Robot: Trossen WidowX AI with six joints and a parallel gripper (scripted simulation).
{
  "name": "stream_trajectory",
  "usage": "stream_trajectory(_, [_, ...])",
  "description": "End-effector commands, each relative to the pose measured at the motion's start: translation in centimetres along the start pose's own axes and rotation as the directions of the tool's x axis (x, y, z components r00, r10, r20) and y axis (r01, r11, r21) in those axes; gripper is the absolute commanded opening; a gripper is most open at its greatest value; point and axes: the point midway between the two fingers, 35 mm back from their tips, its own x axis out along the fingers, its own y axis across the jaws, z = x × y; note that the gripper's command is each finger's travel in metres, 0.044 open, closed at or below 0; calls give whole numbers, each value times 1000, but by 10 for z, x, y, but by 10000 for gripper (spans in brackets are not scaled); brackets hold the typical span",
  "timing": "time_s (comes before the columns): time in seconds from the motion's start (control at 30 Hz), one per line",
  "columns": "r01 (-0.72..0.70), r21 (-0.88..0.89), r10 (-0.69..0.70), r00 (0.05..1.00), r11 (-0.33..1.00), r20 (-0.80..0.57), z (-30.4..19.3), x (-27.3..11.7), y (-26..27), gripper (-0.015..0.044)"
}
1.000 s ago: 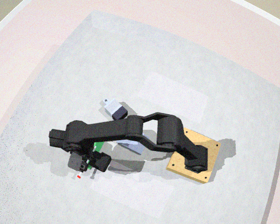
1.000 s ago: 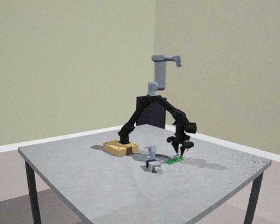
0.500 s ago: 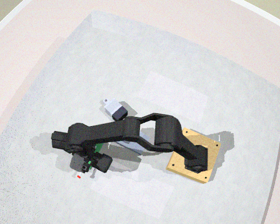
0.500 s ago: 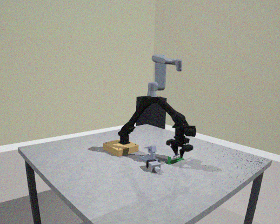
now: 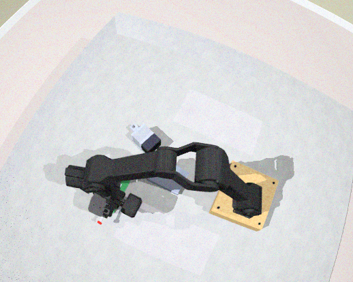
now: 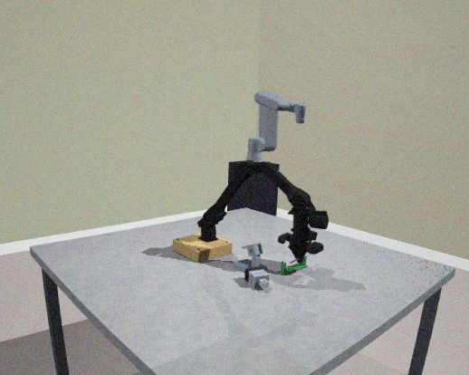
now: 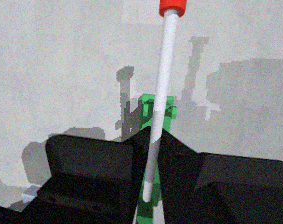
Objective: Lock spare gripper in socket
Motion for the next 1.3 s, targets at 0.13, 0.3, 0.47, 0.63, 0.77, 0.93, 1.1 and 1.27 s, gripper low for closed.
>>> stream_trajectory(0.13, [1, -2, -1, 1000, 1000, -2, 0, -6, 0, 0])
stream_trajectory(0.3, [-10, 1, 10, 1000, 1000, -4, 1, -15, 2, 0])
stream_trajectory(0.47, [-19, 1, 19, 1000, 1000, -7, 1, -22, 4, 0])
stream_trajectory(0.63, [-27, 1, 27, 1000, 1000, -10, 1, -30, 5, 0])
stream_trajectory(0.77, [-33, 2, 33, 999, 999, -12, 0, -24, 6, 0])
stream_trajectory(0.93, [-33, 2, 33, 999, 999, -12, -1, -25, 6, 0])
stream_trajectory(1.1, [-33, 0, 33, 999, 999, -14, -13, -29, 4, 0])
stream_trajectory(1.27, [-32, -3, 32, 999, 999, -15, -28, -34, 1, 0])
